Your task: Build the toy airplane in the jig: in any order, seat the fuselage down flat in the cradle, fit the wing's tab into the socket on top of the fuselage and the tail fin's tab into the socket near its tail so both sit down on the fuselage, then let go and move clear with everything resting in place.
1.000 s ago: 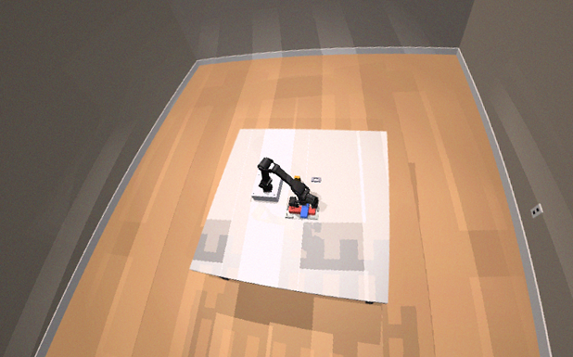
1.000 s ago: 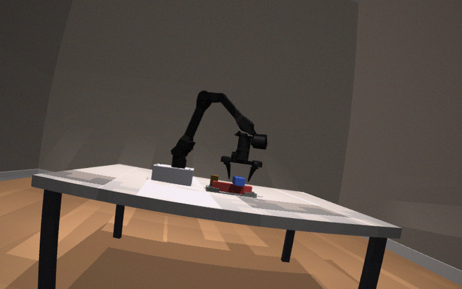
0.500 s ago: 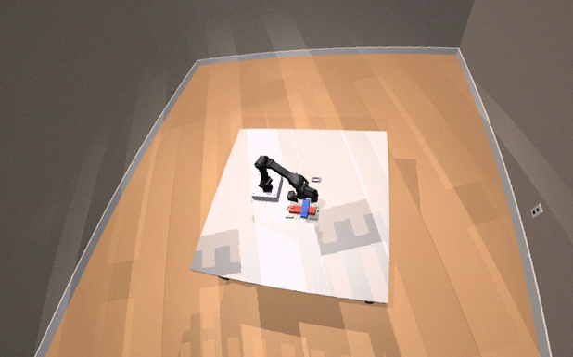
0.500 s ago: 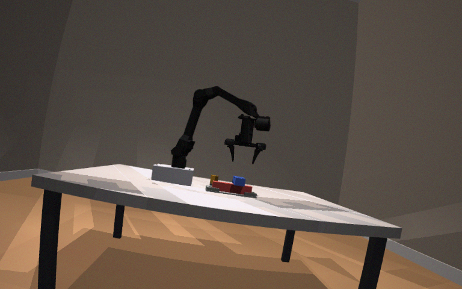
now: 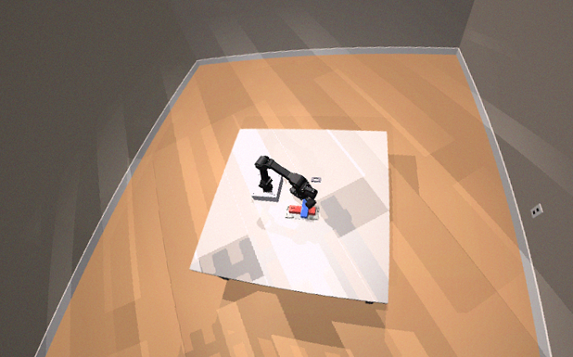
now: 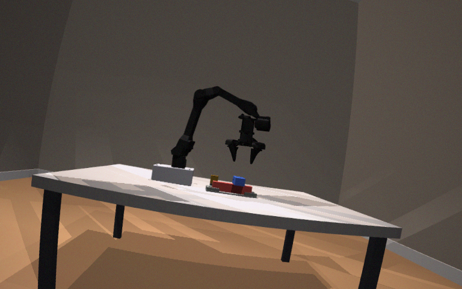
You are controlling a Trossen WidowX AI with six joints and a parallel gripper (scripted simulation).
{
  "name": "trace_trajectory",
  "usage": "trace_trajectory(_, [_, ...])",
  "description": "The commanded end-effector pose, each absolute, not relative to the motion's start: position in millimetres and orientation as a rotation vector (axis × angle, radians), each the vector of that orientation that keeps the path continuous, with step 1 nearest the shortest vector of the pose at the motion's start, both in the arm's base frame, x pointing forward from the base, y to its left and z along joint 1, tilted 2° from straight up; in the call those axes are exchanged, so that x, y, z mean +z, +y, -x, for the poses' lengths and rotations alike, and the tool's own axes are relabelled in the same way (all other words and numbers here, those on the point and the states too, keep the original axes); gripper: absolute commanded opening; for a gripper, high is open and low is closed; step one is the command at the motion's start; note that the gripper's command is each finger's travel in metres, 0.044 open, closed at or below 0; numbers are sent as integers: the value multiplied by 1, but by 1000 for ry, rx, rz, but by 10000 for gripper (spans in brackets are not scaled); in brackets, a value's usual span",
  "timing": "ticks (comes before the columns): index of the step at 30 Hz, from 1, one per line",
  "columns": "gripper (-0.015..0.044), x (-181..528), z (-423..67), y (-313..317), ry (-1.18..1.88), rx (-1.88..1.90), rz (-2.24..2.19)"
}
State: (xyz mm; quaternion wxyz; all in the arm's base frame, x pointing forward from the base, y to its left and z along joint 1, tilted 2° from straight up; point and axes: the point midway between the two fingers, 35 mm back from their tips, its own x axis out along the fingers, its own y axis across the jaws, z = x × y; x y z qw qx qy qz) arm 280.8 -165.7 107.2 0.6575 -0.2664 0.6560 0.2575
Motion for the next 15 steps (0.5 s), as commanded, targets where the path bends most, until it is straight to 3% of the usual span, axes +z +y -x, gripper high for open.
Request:
trace_trajectory(1, [440,104,-282,-167,1573,-76,-57])
trace_trajectory(15, [440,104,-282,-167,1570,-143,-123])
